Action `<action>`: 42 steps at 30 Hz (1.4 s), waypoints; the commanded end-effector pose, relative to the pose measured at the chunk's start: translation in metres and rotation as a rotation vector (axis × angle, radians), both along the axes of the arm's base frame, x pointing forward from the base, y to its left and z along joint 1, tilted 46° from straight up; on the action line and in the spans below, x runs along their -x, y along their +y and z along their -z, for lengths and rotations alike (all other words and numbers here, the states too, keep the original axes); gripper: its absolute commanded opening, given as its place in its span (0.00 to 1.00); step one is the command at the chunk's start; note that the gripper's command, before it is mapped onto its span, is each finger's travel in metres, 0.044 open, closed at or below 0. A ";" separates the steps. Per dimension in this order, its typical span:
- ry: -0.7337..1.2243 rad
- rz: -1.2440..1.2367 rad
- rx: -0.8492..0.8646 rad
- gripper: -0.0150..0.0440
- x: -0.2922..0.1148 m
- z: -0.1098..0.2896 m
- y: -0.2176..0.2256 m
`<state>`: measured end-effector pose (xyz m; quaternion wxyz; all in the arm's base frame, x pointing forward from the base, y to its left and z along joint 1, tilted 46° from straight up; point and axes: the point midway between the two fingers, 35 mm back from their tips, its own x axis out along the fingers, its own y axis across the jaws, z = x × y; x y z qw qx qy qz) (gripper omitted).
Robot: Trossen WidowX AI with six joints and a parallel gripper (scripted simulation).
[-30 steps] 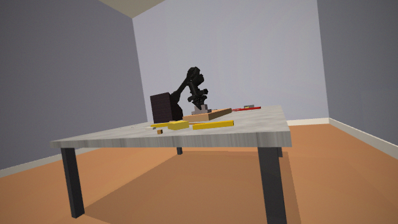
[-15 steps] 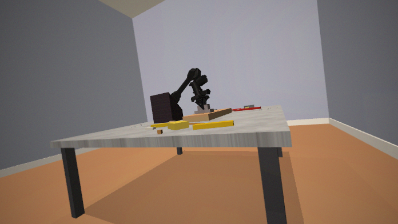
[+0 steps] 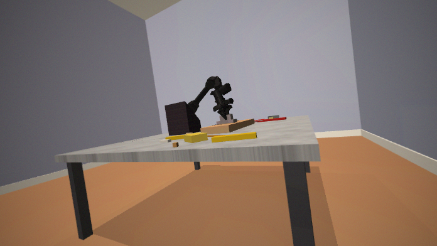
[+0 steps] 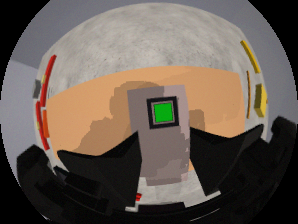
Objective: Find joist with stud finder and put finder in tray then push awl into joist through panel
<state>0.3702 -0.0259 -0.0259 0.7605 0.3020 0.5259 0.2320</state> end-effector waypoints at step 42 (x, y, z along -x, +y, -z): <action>0.001 -0.001 -0.015 0.25 0.005 -0.094 0.094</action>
